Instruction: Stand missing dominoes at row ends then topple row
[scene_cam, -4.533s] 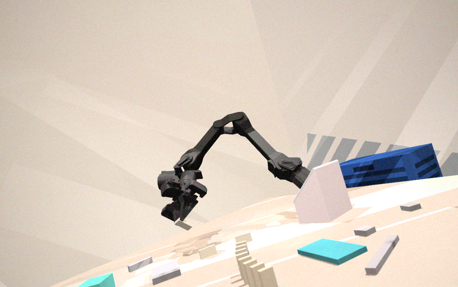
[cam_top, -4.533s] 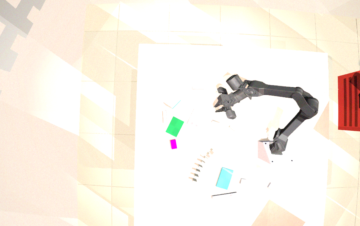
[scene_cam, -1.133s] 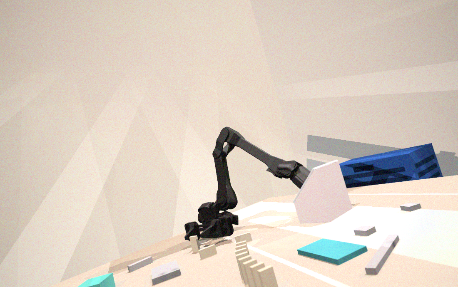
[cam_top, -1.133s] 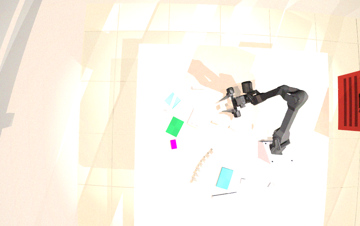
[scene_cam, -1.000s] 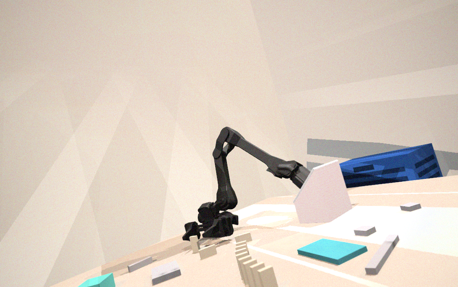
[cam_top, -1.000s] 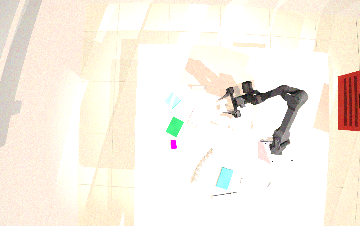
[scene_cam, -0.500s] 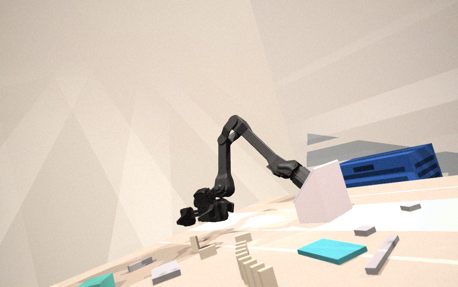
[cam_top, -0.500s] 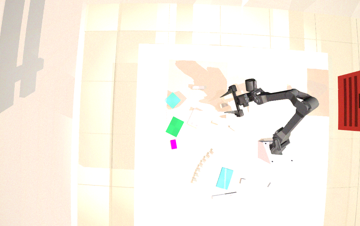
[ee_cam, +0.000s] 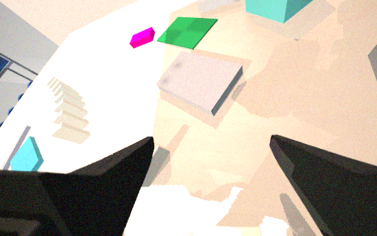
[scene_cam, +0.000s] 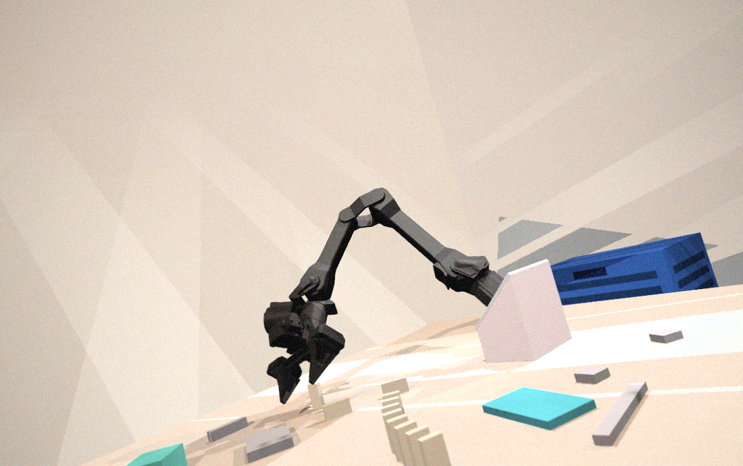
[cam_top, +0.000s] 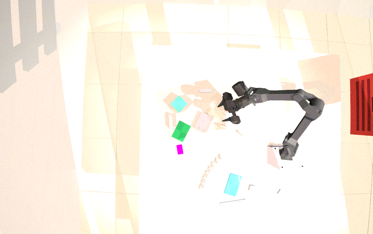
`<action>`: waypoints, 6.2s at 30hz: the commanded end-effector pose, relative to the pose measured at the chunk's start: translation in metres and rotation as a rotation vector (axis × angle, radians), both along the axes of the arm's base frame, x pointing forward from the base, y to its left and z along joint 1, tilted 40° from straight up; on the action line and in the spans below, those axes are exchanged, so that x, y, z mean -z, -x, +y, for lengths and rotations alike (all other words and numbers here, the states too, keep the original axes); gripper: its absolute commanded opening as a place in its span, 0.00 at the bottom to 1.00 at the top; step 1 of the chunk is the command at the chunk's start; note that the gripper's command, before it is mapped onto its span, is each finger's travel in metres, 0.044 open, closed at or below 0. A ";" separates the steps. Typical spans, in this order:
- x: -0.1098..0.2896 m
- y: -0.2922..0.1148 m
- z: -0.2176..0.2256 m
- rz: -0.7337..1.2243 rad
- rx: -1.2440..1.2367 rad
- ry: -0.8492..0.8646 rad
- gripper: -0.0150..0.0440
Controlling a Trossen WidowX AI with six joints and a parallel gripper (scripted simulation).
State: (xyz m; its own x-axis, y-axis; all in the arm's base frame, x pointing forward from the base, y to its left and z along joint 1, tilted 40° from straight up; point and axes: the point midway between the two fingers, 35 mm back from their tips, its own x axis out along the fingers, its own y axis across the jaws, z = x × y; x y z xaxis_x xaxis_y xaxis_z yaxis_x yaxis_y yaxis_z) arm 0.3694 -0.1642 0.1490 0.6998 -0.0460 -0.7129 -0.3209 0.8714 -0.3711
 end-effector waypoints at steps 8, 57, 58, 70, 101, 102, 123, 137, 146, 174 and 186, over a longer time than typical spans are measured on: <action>-0.055 0.037 0.030 0.580 0.345 0.569 1.00; 0.005 0.028 -0.022 0.579 0.346 0.574 0.47; 0.005 0.028 -0.022 0.579 0.346 0.574 0.44; -0.004 0.028 -0.014 0.587 0.344 0.573 0.44; 0.050 0.034 0.244 0.751 -0.083 0.738 0.44; 0.060 0.039 0.254 0.761 -0.105 0.758 0.44; 0.138 0.027 0.207 0.765 -0.124 0.774 0.44; 0.168 0.028 0.177 0.766 -0.119 0.780 0.44; 0.168 0.028 0.177 0.766 -0.119 0.780 0.52; 0.067 0.042 0.262 0.764 -0.121 0.768 1.00; 0.049 0.099 0.125 0.294 0.945 0.206 1.00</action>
